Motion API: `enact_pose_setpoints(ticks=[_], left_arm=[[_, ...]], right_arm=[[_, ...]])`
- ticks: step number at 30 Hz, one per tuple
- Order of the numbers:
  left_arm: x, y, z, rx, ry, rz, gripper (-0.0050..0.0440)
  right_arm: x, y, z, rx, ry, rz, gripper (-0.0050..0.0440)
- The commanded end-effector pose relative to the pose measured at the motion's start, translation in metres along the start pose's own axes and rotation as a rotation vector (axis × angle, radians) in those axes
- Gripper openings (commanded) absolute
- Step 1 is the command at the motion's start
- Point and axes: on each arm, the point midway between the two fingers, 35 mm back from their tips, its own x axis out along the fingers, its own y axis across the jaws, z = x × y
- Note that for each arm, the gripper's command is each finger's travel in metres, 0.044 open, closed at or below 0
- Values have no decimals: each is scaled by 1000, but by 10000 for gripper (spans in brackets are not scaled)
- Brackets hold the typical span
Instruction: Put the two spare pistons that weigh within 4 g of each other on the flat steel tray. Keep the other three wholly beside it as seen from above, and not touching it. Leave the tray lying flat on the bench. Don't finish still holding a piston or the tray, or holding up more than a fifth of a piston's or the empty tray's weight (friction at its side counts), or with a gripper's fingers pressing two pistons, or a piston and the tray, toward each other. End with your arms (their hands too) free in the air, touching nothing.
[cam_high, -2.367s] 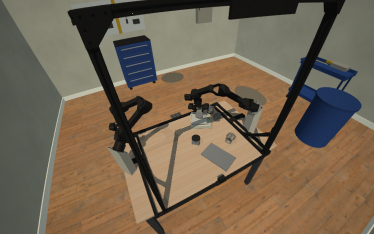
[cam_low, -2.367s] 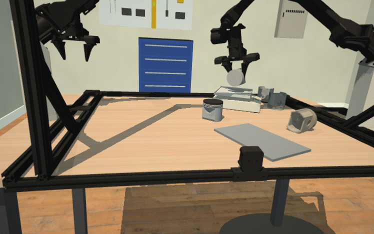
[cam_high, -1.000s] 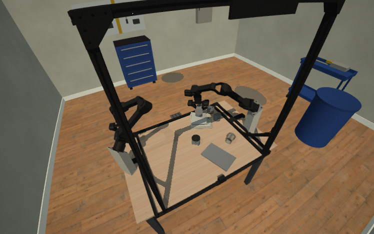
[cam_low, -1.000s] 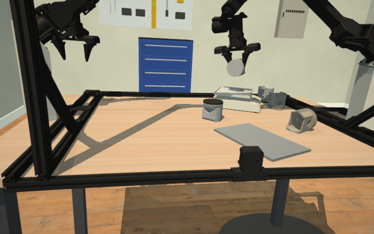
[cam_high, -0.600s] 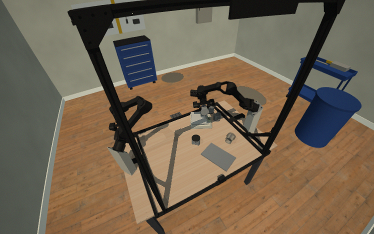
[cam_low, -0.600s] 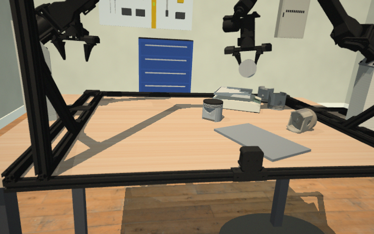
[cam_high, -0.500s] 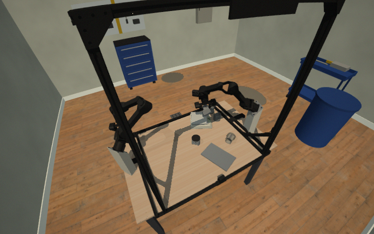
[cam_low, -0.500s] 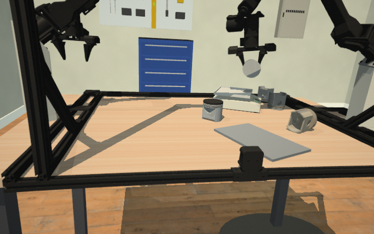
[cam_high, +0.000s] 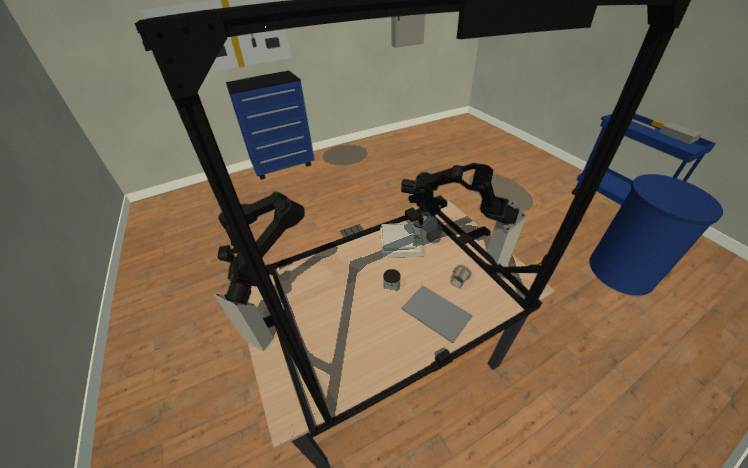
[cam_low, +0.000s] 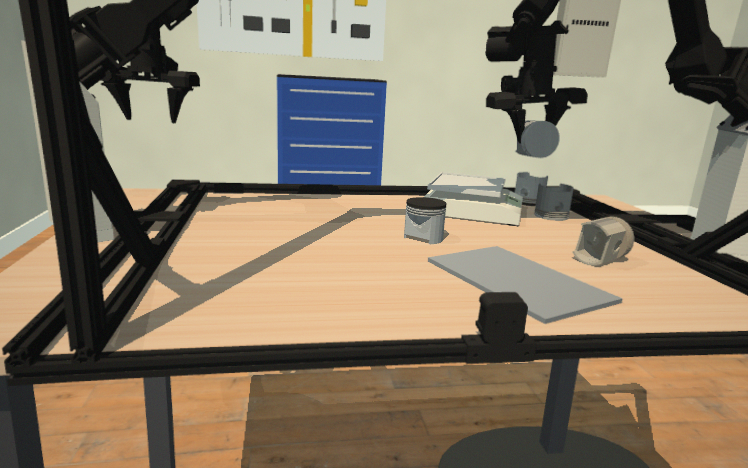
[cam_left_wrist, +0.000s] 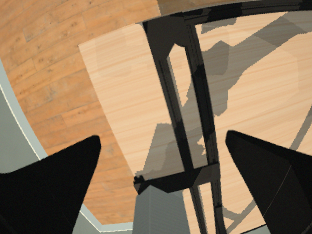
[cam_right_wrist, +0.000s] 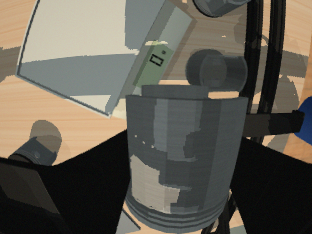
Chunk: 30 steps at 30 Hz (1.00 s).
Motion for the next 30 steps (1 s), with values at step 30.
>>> enact_pose_setpoints(ticks=[30], left_arm=[[0,0,0,1,-1,-3,440]], right_arm=[[0,-42,-38,-765,-21,94,158]])
